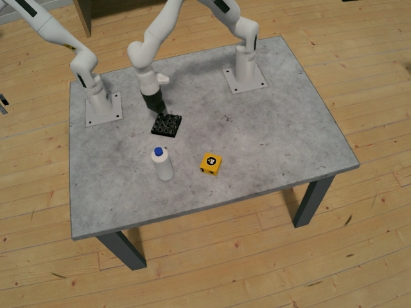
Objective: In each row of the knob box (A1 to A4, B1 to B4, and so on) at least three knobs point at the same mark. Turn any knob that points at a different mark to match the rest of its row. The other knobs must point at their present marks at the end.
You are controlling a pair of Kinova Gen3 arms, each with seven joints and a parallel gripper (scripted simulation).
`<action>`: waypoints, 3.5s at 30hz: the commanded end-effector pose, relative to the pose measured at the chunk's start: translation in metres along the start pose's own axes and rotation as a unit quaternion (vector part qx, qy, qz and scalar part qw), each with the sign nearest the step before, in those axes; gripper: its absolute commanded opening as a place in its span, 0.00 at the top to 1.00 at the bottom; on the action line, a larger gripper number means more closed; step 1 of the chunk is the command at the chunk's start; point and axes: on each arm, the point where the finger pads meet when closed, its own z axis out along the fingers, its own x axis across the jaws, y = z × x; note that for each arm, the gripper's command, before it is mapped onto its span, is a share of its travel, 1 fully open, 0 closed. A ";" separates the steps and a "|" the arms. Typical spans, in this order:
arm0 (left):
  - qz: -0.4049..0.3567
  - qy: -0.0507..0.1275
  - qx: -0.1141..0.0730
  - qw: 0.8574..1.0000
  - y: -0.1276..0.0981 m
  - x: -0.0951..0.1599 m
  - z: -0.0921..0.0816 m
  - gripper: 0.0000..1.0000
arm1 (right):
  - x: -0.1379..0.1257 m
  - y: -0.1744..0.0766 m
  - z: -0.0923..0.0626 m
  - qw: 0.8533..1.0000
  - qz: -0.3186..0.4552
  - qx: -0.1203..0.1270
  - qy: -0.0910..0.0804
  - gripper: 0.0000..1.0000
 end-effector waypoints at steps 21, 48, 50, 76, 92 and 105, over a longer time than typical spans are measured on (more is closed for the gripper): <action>0.329 0.000 -0.017 0.944 0.020 0.005 -0.013 0.54 | 0.000 0.000 -0.001 1.000 0.000 -0.001 0.000 0.00; 0.407 0.003 -0.023 0.913 0.028 0.006 -0.018 0.54 | 0.000 0.000 -0.001 1.000 0.000 -0.001 0.000 0.00; 0.407 0.003 -0.023 0.913 0.028 0.006 -0.018 0.54 | 0.000 0.000 -0.001 1.000 0.000 -0.001 0.000 0.00; 0.407 0.003 -0.023 0.913 0.028 0.006 -0.018 0.54 | 0.000 0.000 -0.001 1.000 0.000 -0.001 0.000 0.00; 0.407 0.003 -0.023 0.913 0.028 0.006 -0.017 0.54 | 0.000 0.000 -0.001 1.000 0.000 -0.001 0.000 0.00; 0.407 0.002 -0.023 0.913 0.028 0.006 -0.008 0.54 | 0.000 0.000 -0.001 1.000 0.000 -0.001 0.000 0.00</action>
